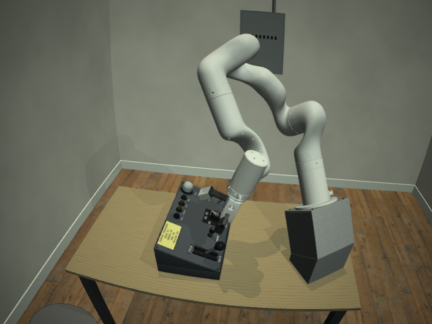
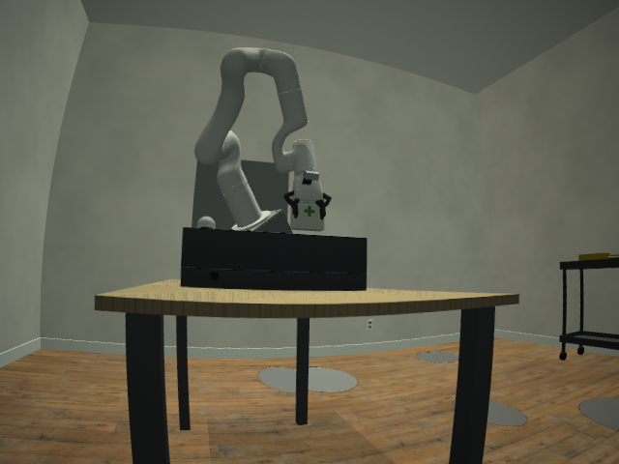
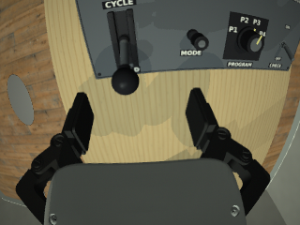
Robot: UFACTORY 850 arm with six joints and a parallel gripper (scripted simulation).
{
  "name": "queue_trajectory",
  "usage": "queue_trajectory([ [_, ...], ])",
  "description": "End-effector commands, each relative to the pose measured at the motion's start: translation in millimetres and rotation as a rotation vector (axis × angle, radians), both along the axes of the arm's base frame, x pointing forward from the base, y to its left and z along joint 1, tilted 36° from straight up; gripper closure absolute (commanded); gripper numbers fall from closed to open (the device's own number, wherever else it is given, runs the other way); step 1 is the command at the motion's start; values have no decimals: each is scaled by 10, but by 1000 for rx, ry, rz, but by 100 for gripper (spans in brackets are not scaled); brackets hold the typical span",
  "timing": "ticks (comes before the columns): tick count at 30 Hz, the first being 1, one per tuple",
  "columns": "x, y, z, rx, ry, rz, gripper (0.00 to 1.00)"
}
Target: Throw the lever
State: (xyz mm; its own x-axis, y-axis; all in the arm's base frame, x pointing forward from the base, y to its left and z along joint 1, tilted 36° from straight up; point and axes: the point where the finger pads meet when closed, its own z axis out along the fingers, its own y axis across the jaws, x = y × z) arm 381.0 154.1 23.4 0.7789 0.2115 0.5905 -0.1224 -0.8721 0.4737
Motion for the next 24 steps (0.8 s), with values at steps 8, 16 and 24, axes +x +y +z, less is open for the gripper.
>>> queue_trajectory([
  [8,41,162,-132,-22,66,45,24],
  [16,41,162,-132,-22,66,45,24],
  [24,41,162,-132,-22,66,45,24],
])
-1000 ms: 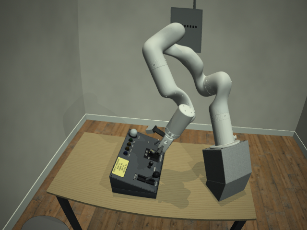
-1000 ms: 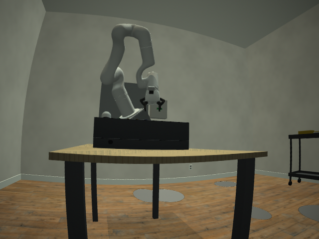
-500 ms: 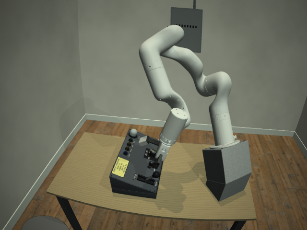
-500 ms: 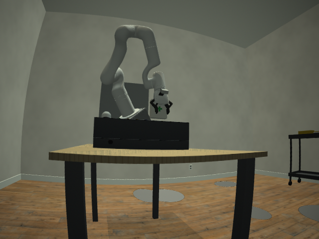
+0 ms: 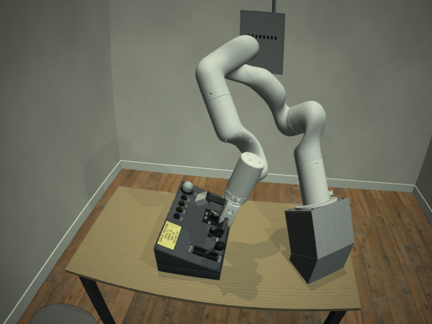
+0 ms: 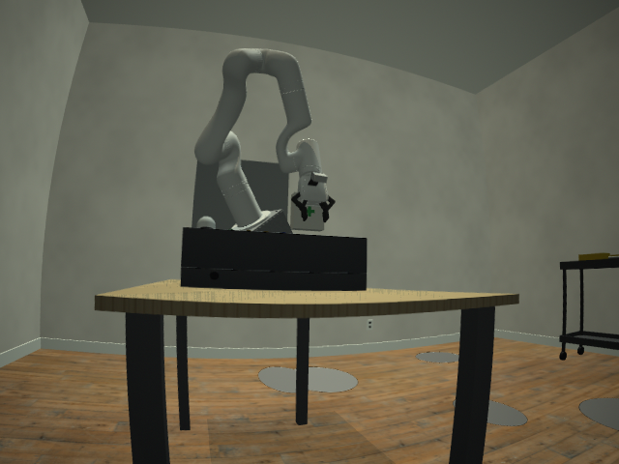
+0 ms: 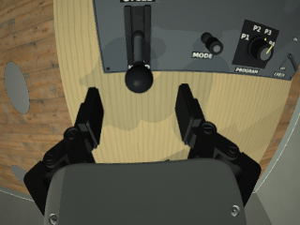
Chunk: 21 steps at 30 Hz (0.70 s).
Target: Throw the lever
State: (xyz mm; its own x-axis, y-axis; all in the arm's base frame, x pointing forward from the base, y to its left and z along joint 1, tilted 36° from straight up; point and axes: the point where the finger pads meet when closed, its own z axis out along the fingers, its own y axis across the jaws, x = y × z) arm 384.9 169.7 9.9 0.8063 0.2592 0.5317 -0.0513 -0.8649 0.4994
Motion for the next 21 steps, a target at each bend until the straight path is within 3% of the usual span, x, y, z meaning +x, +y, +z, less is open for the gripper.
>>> queue_trajectory([
  [1,3,6,3,1,-1,0,24],
  [17,0,5,1,1,-1,0,24],
  [21,-168,-54,-104,-5,-1,-3,24],
])
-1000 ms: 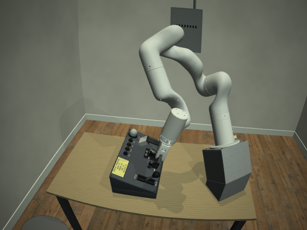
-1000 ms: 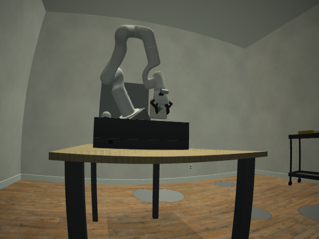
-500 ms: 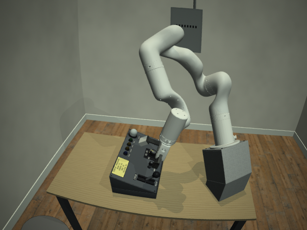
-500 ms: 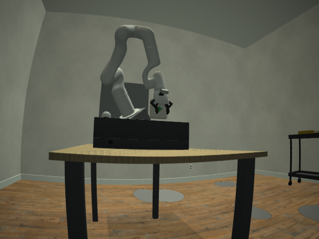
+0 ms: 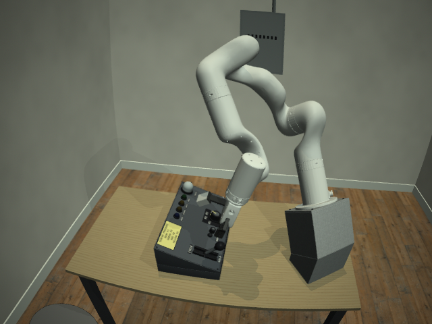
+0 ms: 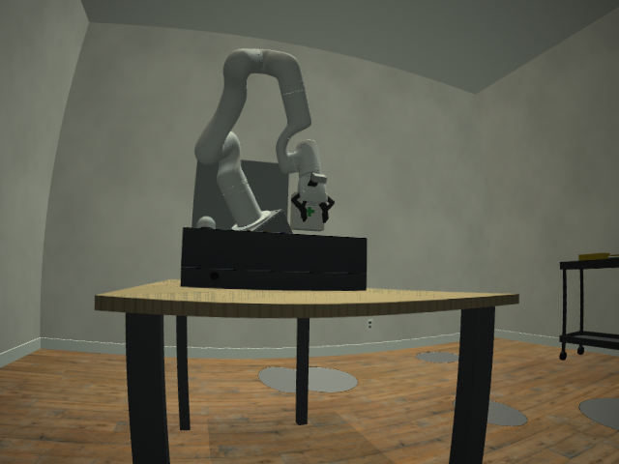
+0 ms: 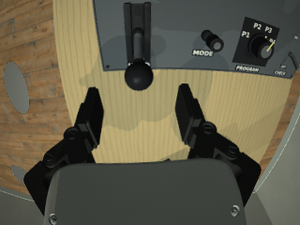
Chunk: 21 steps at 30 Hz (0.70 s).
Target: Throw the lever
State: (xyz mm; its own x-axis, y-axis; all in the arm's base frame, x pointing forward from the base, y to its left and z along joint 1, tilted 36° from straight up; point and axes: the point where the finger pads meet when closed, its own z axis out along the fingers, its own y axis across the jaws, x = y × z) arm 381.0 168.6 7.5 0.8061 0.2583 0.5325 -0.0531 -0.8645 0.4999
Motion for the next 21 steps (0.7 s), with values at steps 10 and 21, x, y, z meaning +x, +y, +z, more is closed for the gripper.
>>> queue_trajectory([
  [10,-239,-87,-144,-9,-1,-4,24],
  [21,-239,-87,-144,-9,-1,-4,24],
])
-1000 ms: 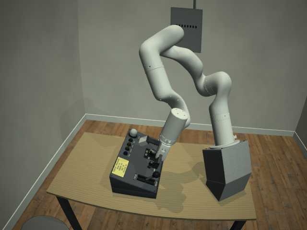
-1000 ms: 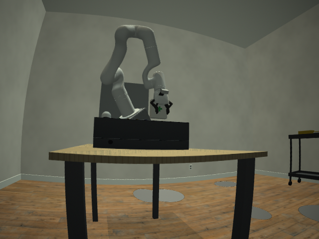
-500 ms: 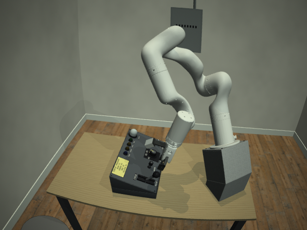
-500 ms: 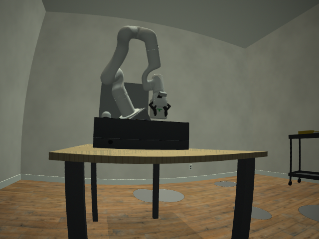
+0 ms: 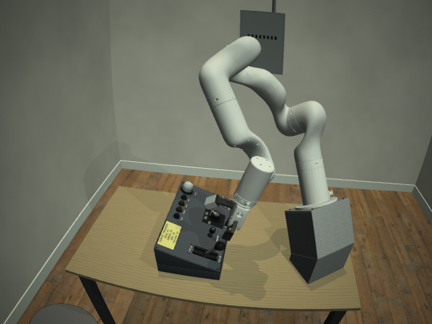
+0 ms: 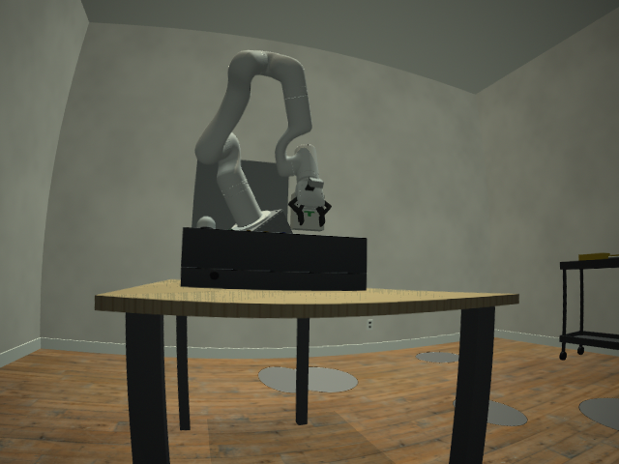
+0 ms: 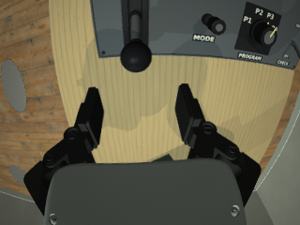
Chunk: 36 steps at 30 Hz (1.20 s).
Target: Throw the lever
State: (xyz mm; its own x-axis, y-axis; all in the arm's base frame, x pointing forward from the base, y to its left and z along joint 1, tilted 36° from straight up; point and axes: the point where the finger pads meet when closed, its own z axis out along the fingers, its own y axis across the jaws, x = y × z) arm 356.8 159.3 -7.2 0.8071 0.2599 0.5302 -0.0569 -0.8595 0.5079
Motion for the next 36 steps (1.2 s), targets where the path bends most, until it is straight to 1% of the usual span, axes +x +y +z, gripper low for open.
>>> queue_trajectory([
  [1,2,6,2,1,-1,0,24],
  [25,6,3,-2,1,-1,0,24],
  [36,67,-43,-77,2,0,0,24],
])
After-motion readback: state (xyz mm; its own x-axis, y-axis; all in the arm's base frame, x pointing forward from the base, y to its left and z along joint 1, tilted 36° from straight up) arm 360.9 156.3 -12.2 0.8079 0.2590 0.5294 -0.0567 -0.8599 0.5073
